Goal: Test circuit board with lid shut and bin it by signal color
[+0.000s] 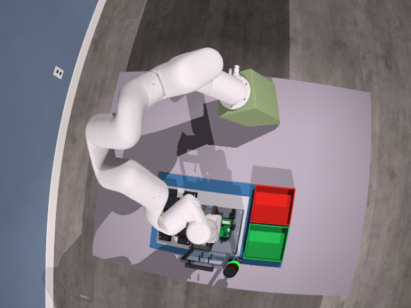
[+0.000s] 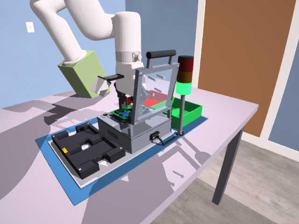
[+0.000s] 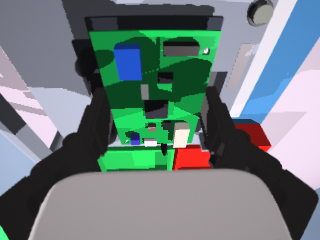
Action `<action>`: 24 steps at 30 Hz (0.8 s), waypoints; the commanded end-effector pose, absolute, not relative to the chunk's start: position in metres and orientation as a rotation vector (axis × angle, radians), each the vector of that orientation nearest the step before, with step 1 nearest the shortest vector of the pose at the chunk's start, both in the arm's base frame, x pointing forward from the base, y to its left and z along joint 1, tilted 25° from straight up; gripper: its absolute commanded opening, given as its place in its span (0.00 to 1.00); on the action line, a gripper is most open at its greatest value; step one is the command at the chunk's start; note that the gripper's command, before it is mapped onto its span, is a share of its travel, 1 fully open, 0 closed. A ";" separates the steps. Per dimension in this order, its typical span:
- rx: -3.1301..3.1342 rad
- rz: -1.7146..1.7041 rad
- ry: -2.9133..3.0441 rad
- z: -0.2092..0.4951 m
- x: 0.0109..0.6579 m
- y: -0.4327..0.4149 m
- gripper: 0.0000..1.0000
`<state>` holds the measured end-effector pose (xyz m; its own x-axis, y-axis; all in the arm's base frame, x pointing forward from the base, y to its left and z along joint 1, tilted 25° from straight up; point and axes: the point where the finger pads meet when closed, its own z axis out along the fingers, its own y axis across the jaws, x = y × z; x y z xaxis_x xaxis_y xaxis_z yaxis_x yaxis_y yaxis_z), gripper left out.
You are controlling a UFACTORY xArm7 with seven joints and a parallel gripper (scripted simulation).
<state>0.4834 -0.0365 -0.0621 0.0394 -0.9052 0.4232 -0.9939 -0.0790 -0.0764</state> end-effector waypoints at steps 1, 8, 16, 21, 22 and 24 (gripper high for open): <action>2.081 0.544 -1.953 -0.060 0.485 -0.035 0.79; 2.081 0.544 -1.953 -0.058 0.485 -0.034 0.79; 2.081 0.544 -1.953 -0.057 0.485 -0.033 0.79; 2.081 0.544 -1.953 -0.055 0.485 -0.033 0.79; 2.081 0.544 -1.953 -0.055 0.485 -0.033 0.79; 2.081 0.544 -1.953 -0.055 0.485 -0.033 0.79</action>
<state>0.4831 -0.0342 -0.0572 0.0393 -0.9053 0.4231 -0.9939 -0.0791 -0.0770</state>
